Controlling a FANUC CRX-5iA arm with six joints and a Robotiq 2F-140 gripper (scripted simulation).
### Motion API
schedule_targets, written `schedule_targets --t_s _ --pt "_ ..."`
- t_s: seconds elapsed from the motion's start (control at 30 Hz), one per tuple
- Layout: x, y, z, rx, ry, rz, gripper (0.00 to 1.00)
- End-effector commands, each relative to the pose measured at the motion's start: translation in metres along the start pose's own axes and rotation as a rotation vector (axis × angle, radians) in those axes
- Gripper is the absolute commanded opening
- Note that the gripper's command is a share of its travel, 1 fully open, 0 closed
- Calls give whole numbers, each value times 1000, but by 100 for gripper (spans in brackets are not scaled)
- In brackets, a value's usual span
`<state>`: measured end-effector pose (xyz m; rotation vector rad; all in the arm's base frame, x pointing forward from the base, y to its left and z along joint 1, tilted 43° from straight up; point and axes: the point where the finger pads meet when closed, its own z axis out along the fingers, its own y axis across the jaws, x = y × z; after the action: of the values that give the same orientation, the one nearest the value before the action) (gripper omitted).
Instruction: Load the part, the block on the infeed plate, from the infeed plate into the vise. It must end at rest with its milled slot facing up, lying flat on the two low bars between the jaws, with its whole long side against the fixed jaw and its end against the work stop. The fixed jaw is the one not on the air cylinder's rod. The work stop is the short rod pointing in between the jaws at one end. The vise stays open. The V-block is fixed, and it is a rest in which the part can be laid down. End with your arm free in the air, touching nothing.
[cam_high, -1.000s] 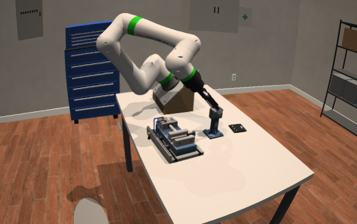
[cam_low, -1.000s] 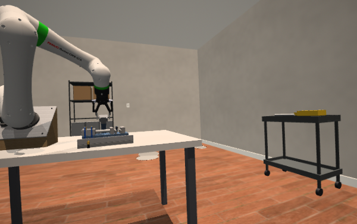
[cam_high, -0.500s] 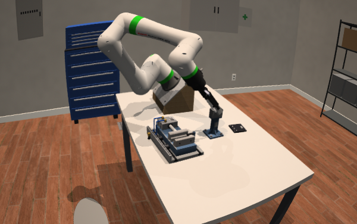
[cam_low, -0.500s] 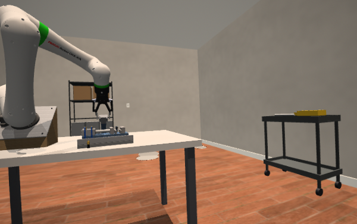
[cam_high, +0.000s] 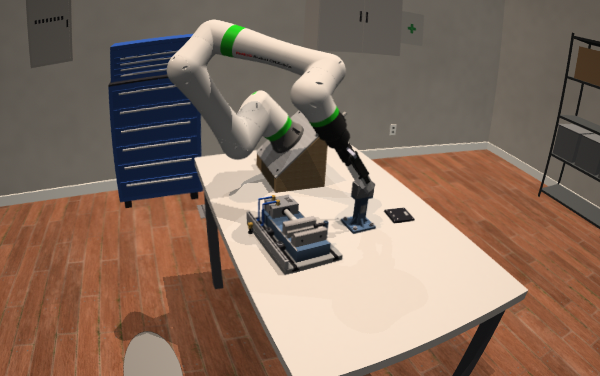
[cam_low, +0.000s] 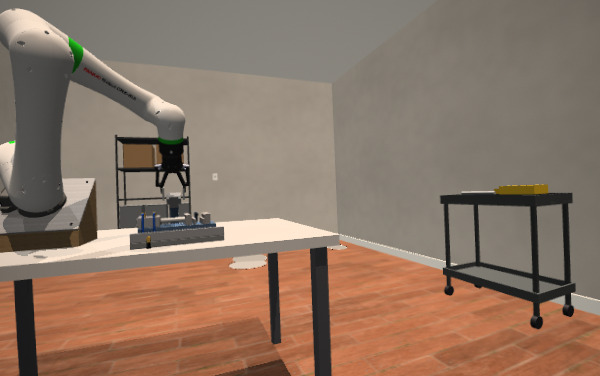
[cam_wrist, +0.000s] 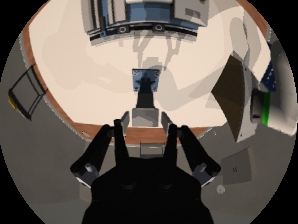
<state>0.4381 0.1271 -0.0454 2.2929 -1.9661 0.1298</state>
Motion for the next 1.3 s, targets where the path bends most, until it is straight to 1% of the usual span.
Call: schedule_targets --t_s 0.0,0.2,0.27,0.57,0.77,0.83,1.27 --pt "-1 0 0 1 21 0 51" --pt "-2 0 0 1 71 0 51" --pt "-2 0 0 1 71 0 51" --pt "-4 0 0 1 162 0 51" --pt "-6 0 1 0 237 0 51" --pt "-6 0 1 0 237 0 51" --pt "-11 0 2 0 430 0 51"
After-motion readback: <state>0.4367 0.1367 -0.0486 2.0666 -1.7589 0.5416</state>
